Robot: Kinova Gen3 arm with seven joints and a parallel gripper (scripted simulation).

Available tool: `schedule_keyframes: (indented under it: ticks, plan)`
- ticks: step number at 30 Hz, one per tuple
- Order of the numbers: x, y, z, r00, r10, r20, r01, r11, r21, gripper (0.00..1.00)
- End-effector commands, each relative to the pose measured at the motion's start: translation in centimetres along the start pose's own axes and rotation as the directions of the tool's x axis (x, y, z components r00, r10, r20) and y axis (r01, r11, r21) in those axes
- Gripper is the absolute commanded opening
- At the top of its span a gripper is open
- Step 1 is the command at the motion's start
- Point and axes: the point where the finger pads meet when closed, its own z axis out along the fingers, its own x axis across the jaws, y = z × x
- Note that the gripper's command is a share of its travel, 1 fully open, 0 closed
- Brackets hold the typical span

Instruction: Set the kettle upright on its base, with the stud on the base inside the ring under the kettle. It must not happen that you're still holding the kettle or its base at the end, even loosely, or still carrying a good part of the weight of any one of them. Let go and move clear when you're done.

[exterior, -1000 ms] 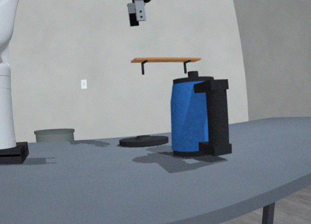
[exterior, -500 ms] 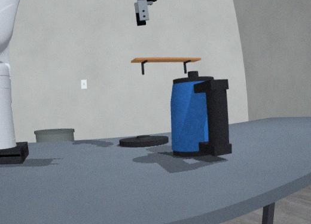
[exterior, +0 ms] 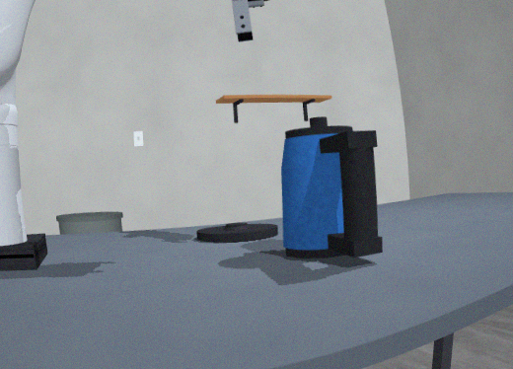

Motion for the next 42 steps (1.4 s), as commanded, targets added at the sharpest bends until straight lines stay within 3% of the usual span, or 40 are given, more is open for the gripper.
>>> schedule_keyframes:
  ticks: [1,18,42]
  plan:
    - [-0.1,0.3,0.1,1.0,0.024,0.004,-0.025,1.0,0.002,1.0]
    - [-0.9,1.7,0.4,0.976,0.216,0.017,-0.216,0.976,0.003,1.0]
    - [-2.0,3.7,0.8,0.887,0.46,0.035,-0.46,0.888,-0.001,1.0]
